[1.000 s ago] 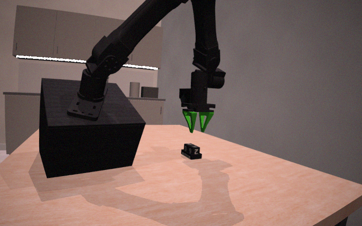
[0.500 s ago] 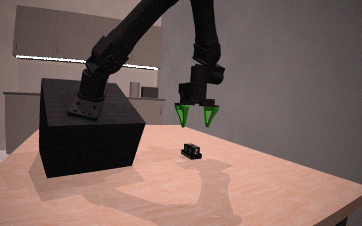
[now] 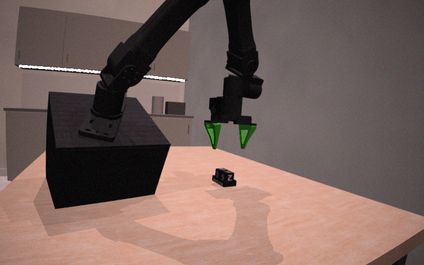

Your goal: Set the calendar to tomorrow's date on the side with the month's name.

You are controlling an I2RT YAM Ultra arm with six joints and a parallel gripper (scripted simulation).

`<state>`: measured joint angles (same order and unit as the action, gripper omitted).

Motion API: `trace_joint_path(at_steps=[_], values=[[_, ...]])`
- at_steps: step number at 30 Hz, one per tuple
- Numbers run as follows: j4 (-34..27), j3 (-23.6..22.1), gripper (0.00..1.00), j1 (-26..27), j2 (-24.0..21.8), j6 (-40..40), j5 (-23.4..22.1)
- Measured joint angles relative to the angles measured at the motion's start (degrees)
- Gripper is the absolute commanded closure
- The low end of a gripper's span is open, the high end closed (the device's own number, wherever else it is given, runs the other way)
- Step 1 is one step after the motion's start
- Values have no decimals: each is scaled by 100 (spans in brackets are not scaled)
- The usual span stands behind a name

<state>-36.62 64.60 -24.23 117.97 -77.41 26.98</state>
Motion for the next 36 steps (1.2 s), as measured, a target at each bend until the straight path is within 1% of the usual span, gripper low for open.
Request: trace_joint_path(at_steps=[5, 12, 16, 25, 31, 36], values=[[-22, 0, 0, -4, -7, 11, 0], [-205, 61, 0, -63, -72, 81, 0], [-505, 186, 0, -186, -225, 186, 0], [-1309, 660, 0, -514, -623, 496, 0], [-1687, 782, 0, -584, -673, 629, 0], [-1836, 831, 0, -616, -702, 680, 0]])
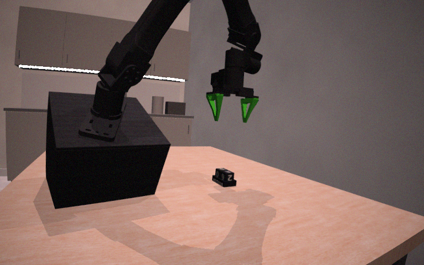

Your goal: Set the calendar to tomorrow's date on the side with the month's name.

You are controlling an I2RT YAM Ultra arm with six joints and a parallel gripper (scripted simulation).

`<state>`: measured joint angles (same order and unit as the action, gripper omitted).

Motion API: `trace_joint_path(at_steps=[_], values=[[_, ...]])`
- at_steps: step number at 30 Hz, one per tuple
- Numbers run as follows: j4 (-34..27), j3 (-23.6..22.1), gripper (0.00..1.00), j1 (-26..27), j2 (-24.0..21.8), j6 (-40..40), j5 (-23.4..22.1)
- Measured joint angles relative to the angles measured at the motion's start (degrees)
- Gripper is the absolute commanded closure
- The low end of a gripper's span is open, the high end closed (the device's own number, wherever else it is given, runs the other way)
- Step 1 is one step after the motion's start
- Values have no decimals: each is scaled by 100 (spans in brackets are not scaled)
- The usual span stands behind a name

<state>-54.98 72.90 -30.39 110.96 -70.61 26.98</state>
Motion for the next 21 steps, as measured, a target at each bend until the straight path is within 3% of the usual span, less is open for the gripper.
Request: trace_joint_path(at_steps=[21], values=[[-55, 22, 0, -7, -17, 20, 0]])
